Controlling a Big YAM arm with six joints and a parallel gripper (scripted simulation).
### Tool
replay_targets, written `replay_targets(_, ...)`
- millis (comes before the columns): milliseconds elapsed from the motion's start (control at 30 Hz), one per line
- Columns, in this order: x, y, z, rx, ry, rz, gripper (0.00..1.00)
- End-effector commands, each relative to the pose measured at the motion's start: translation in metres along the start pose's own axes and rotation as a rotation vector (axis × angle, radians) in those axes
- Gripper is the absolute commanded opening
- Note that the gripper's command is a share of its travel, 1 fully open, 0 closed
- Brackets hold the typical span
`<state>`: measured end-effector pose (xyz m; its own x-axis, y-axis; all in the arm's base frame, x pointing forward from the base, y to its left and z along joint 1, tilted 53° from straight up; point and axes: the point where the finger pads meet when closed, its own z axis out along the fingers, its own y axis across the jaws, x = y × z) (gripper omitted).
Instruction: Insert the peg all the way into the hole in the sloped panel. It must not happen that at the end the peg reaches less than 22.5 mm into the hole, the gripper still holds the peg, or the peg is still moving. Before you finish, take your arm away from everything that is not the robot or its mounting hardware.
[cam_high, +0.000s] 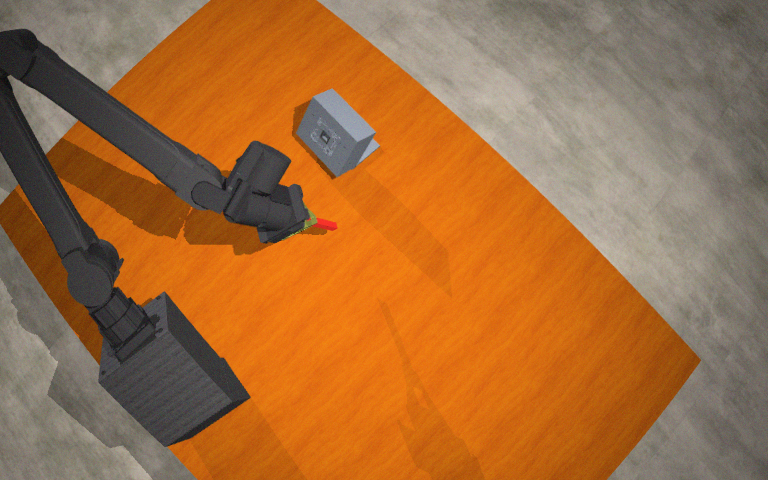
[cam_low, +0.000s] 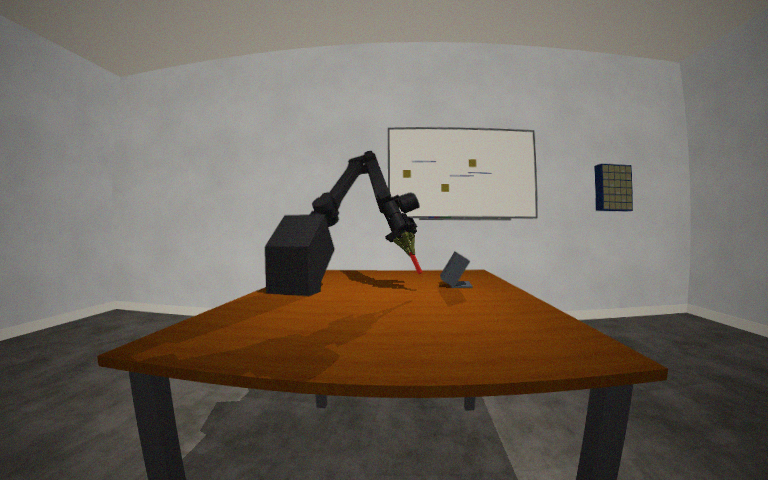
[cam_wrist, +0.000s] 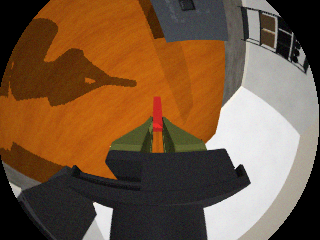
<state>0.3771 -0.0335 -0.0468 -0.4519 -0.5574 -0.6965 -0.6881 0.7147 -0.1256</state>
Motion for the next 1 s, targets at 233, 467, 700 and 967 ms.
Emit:
replay_targets(233, -0.017, -0.001, -0.005, 0.062, -0.038, -0.036, 0.00)
replay_targets(467, -0.027, 0.000, -0.010, 0.101, -0.063, -0.065, 0.00)
replay_targets(700, -0.034, 0.002, -0.013, 0.129, -0.083, -0.086, 0.00)
replay_targets(967, -0.046, 0.005, -0.019, 0.173, -0.116, -0.118, 0.00)
